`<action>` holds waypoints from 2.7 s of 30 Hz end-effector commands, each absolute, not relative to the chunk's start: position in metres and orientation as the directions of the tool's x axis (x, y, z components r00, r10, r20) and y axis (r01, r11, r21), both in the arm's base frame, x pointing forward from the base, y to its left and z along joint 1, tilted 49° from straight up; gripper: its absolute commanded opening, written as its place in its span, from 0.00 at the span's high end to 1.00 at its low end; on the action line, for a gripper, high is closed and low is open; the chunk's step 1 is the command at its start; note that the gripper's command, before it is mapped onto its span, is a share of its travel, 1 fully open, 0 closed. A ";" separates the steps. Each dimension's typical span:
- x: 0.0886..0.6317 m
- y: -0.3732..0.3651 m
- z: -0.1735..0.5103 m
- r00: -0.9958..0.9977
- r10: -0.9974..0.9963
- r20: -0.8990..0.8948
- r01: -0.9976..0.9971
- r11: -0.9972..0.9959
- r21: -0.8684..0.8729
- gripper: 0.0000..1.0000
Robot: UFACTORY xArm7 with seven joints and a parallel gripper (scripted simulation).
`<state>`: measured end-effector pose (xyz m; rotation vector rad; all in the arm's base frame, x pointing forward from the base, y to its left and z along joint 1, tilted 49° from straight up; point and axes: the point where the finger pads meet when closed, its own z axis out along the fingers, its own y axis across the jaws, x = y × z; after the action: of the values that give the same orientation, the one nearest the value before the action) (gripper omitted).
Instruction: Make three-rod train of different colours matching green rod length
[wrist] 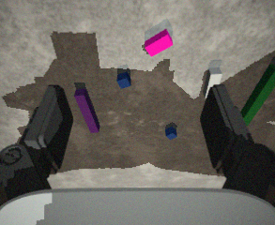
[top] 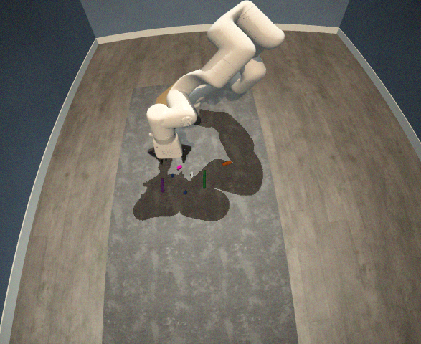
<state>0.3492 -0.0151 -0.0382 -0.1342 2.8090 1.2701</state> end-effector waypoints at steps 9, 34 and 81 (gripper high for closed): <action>0.350 -0.017 -0.038 -0.994 -0.054 -0.090 -0.104 0.660 0.744 0.00; 0.350 -0.017 -0.038 -0.994 -0.054 -0.090 -0.104 0.660 0.744 0.00; 0.352 -0.001 -0.018 -0.947 -0.192 -0.257 -0.320 0.628 0.709 0.00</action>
<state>0.3497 -0.0090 -0.0307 -0.2564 2.7668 1.2549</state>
